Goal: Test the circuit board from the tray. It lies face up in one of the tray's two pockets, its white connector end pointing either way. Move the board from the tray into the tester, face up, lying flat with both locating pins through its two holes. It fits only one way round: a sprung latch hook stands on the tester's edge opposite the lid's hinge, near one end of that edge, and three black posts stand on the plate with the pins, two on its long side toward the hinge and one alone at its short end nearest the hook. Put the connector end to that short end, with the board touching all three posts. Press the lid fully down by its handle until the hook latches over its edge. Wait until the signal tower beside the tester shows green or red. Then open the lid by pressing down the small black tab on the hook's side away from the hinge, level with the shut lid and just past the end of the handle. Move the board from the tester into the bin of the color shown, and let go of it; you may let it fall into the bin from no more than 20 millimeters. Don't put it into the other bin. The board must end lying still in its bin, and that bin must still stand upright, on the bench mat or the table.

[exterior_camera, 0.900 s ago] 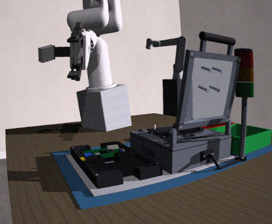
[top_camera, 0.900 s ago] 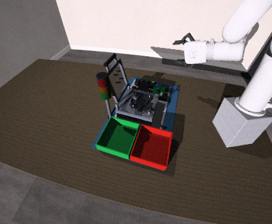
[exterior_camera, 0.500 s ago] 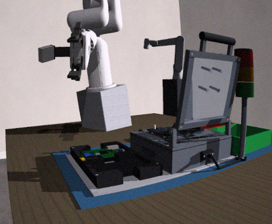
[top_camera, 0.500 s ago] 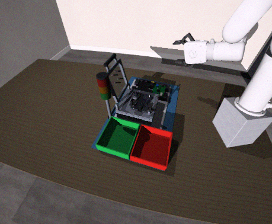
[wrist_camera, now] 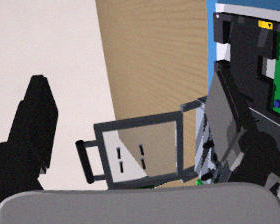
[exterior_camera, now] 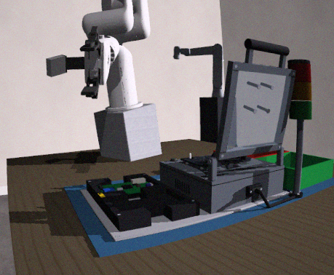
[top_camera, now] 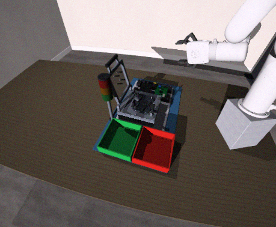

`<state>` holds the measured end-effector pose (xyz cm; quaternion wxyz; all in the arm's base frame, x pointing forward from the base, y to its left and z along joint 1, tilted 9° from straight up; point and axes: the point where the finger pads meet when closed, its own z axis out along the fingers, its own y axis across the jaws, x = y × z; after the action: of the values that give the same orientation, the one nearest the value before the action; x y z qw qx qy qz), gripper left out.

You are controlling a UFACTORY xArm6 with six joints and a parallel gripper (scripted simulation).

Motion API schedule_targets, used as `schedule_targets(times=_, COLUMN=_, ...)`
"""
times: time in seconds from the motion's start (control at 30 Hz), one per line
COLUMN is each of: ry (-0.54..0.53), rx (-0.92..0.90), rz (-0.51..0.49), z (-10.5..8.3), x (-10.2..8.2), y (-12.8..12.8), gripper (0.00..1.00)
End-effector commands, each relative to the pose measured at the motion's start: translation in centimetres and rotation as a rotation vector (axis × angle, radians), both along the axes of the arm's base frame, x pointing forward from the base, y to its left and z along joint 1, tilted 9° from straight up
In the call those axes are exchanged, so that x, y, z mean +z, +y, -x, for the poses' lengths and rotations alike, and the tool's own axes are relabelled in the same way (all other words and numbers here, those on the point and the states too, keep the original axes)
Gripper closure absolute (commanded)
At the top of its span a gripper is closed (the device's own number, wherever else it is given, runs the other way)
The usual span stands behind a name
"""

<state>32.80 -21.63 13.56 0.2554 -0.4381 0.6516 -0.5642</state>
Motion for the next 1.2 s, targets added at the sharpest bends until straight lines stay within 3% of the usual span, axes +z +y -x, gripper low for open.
schedule_targets(times=0.0, ry=-0.032, rx=-0.059, rz=-0.012, z=-0.2, x=0.8, y=-1.2, gripper=0.0)
schedule_targets(times=0.57, ry=-0.239, rx=-0.446, rz=-0.131, z=0.5, x=4.9, y=-7.4, gripper=0.0)
schedule_targets(times=0.77, ry=-0.27, rx=-0.501, rz=-0.152, z=0.7, x=5.4, y=-8.1, gripper=0.0)
schedule_targets(times=0.83, ry=-0.327, rx=-0.602, rz=-0.196, z=1.2, x=6.1, y=-9.2, gripper=0.0)
schedule_targets(times=1.17, ry=-0.428, rx=-0.779, rz=-0.283, z=2.1, x=7.1, y=-10.7, gripper=0.0)
